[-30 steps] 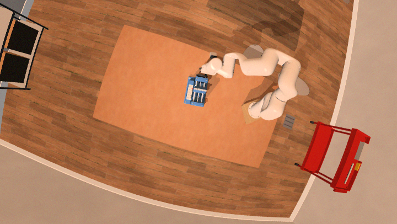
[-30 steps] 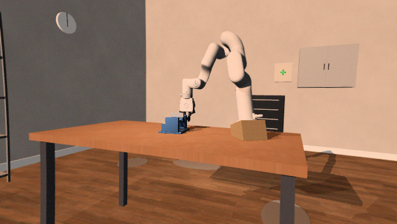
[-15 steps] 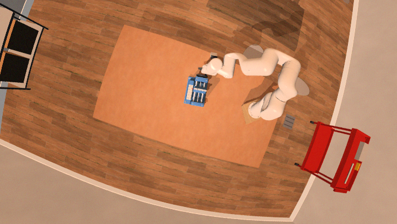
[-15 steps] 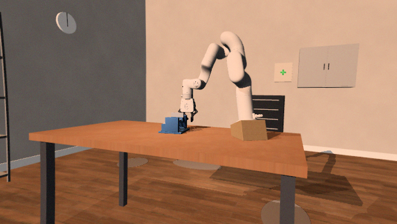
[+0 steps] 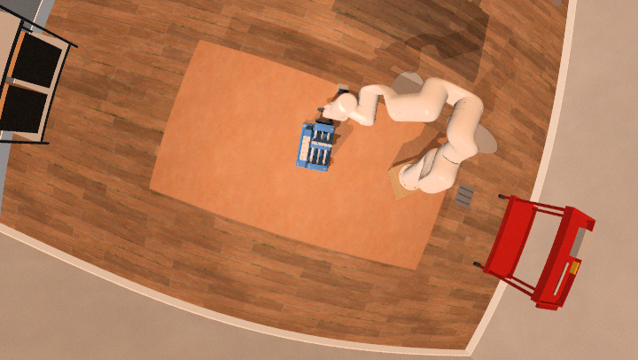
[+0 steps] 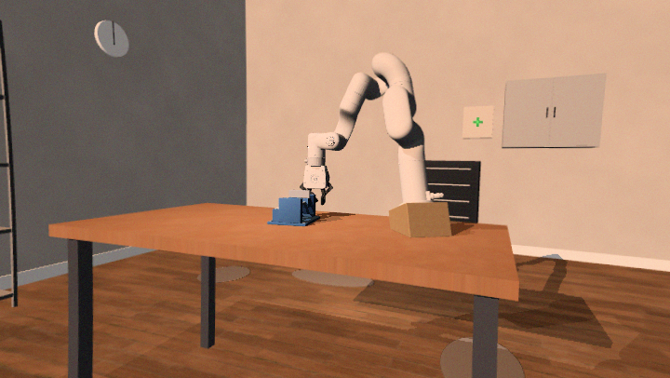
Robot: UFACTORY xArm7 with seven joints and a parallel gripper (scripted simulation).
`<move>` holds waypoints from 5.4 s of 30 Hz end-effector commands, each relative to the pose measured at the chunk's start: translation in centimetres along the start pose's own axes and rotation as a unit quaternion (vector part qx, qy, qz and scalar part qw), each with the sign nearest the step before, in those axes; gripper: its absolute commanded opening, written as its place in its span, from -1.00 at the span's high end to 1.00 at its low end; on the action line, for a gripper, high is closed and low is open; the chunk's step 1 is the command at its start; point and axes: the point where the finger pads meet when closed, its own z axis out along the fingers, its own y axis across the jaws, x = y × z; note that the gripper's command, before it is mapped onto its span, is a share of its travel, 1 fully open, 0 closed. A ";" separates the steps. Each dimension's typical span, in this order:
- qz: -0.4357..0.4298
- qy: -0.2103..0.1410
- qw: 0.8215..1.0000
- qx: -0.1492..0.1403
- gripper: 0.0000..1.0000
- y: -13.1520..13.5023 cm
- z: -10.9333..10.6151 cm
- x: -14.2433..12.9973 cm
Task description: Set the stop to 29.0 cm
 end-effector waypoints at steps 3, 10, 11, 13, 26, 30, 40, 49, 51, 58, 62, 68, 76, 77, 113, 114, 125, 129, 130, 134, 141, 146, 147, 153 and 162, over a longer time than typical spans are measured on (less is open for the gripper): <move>0.000 0.001 1.000 0.002 -0.13 -0.2 -0.1 0.0; 0.000 0.001 1.000 0.002 -0.13 -0.2 -0.9 0.0; 0.000 0.001 1.000 0.002 -0.13 -0.2 -1.8 0.0; 0.000 0.001 1.000 0.002 -0.13 -0.1 -4.4 0.0; 0.000 0.001 1.000 0.002 -0.13 -0.1 -10.1 0.0; 0.000 0.001 1.000 0.002 -0.13 -0.1 -10.1 0.0; 0.000 0.001 1.000 0.002 -0.13 -0.1 -10.2 0.0; 0.000 0.001 1.000 0.002 -0.13 -0.7 -10.3 -0.2; 0.000 0.001 1.000 0.002 -0.13 -0.7 -10.3 -0.2; 0.000 0.001 1.000 0.002 -0.13 -6.9 -10.3 -2.8; 0.000 0.001 1.000 0.002 -0.13 -10.2 -10.4 -4.1; 0.000 0.001 1.000 0.002 -0.13 -10.7 -10.4 -4.3; 0.000 0.001 1.000 0.002 -0.13 -10.7 -10.4 -4.3; 0.000 0.001 1.000 0.002 -0.13 -10.7 -10.4 -4.3; 0.000 0.001 1.000 0.002 -0.13 -10.7 -10.4 -4.3; 0.000 0.001 1.000 0.002 -0.13 -10.7 -10.4 -4.3; 0.000 0.001 1.000 0.002 -0.13 -10.7 -10.4 -4.3; 0.000 0.001 1.000 0.002 -0.13 -10.7 -10.4 -4.3; 0.000 0.001 1.000 0.002 -0.13 -10.7 -10.4 -4.3; 0.000 0.001 1.000 0.002 -0.13 -10.7 -10.4 -4.3; 0.000 0.001 1.000 0.002 -0.13 -10.7 -10.4 -4.3; 0.000 0.001 1.000 0.002 -0.13 -10.7 -10.4 -4.3; 0.000 0.001 1.000 0.002 -0.13 -10.7 -10.4 -4.3; 0.000 0.001 1.000 0.002 -0.13 -10.7 -10.4 -4.3; 0.000 0.001 1.000 0.002 -0.13 -10.6 -10.4 -4.3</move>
